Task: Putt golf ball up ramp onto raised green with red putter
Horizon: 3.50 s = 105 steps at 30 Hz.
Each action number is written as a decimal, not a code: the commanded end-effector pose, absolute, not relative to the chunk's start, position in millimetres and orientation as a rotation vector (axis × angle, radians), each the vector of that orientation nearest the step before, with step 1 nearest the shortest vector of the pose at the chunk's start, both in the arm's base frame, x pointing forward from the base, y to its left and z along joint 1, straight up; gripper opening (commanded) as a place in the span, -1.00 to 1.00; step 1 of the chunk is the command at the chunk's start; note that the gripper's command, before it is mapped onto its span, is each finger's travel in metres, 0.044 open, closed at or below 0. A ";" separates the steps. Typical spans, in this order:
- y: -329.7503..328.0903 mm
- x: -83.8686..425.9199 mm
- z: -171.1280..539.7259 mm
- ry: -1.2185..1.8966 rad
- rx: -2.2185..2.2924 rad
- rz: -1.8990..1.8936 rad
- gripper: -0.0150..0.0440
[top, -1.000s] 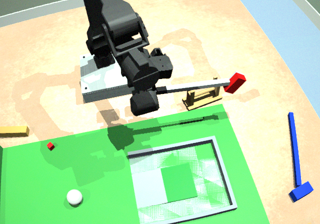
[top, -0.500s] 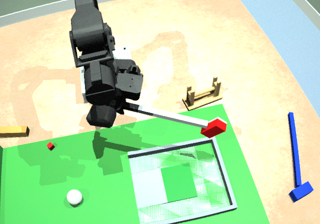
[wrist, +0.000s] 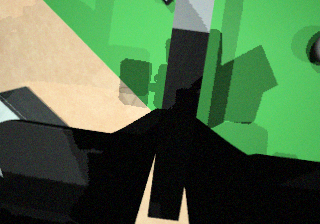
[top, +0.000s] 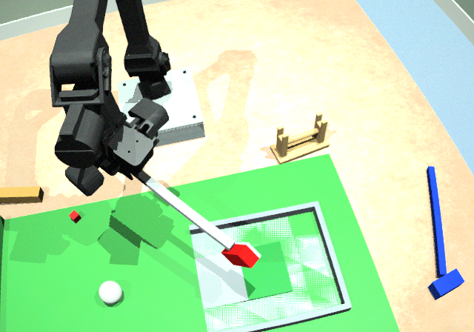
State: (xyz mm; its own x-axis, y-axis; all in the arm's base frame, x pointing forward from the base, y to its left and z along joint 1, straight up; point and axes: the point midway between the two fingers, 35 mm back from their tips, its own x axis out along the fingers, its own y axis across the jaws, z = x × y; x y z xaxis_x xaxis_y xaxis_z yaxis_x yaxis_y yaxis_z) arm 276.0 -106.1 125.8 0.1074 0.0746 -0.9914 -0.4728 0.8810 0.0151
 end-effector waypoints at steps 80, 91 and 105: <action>-253.8 192.1 67.6 1.551 0.156 -0.196 -0.49; -266.8 187.9 65.6 1.552 0.161 -0.200 -0.49; -136.5 218.6 62.8 1.549 0.164 -0.191 -0.49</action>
